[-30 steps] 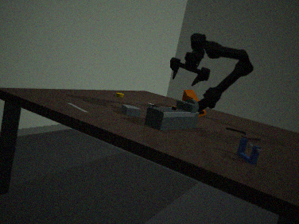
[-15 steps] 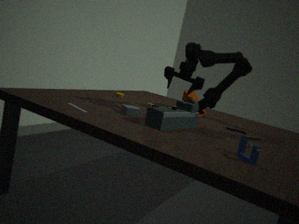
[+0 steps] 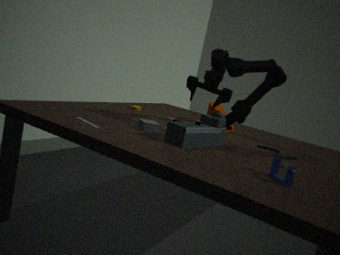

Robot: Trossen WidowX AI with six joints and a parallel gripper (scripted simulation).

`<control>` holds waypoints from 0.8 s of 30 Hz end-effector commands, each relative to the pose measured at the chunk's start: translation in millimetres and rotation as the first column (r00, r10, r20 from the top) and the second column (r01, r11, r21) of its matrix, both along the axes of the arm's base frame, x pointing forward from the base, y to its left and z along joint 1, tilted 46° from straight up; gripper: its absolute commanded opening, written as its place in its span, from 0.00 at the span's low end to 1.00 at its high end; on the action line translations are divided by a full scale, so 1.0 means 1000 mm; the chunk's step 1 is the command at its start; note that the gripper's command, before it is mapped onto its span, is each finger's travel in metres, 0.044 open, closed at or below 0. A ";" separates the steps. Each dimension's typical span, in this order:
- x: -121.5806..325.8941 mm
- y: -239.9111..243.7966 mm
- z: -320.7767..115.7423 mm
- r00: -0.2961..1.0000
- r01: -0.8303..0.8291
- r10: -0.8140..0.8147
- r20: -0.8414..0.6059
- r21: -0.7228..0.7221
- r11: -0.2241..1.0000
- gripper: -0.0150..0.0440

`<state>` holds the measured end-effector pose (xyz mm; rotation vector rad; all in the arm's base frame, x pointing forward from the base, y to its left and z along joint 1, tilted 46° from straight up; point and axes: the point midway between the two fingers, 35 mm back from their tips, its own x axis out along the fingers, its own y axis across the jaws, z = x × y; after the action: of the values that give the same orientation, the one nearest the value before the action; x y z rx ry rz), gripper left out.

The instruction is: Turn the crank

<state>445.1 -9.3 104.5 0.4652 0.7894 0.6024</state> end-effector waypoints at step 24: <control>-0.041 -0.011 0.066 0.982 0.143 -0.139 -0.127 0.017 0.990 1.00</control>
<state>417.4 -25.2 167.6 0.5482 0.8347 0.4962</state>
